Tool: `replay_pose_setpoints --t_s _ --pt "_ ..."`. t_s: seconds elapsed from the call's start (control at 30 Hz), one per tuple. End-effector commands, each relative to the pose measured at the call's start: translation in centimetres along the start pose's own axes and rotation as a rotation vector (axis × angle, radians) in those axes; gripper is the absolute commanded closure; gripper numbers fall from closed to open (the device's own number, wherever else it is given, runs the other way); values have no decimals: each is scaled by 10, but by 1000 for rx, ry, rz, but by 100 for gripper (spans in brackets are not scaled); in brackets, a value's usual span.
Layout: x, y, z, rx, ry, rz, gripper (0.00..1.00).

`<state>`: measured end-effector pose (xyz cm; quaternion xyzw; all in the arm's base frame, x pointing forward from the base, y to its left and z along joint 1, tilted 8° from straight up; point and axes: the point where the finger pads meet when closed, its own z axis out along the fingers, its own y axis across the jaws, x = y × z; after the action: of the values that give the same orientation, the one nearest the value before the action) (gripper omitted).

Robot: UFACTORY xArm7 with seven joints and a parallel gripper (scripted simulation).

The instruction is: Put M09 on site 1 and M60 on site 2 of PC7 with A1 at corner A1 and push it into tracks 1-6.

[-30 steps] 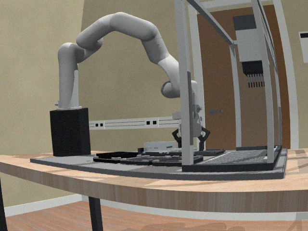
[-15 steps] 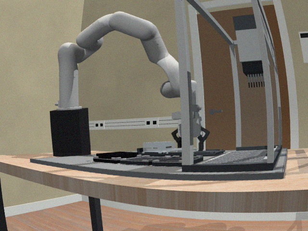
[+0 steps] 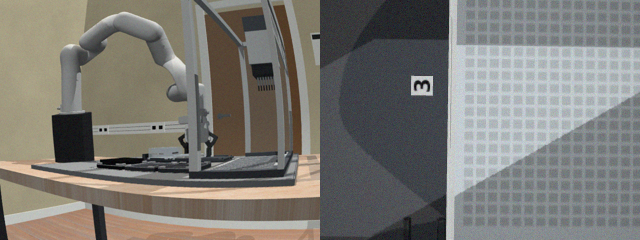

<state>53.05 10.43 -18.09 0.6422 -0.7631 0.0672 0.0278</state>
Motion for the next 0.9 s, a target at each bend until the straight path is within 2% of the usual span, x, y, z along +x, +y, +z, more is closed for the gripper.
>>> replay_pose_setpoints --t_s 0.0,0.87 --pt "-1 -2 -2 4 -1 0 0" --pt "-16 -2 -2 4 -1 0 0"
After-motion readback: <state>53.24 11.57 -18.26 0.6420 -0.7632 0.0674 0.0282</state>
